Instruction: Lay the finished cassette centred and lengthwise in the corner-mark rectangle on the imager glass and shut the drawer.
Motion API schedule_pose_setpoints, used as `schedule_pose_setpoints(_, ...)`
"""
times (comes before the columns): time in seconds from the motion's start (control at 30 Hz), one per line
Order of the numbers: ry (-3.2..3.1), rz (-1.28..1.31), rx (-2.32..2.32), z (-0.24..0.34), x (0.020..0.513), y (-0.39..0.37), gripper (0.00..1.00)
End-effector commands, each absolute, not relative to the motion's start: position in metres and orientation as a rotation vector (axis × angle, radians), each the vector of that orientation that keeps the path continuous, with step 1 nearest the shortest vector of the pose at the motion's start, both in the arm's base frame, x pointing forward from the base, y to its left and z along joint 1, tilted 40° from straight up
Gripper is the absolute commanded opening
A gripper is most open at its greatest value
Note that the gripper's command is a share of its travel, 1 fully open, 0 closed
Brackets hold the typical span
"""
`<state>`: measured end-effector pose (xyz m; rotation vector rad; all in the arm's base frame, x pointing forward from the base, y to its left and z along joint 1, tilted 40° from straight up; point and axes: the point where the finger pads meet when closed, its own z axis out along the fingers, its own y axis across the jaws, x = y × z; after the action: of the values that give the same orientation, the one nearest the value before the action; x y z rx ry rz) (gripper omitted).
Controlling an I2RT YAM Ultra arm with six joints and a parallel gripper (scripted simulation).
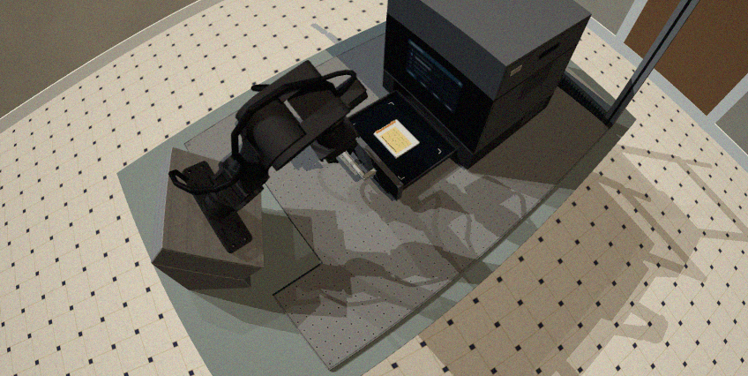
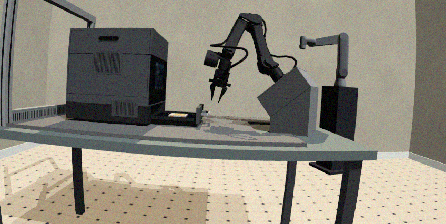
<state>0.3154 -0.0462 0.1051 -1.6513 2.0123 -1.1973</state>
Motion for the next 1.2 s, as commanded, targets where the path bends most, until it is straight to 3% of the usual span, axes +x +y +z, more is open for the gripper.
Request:
schedule_pose_setpoints(0.0,1.880,-1.220,-1.725,0.115,0.321,-0.042,0.35)
schedule_pose_setpoints(1.17,1.889,-1.211,-1.743,0.099,0.340,-0.050,0.35)
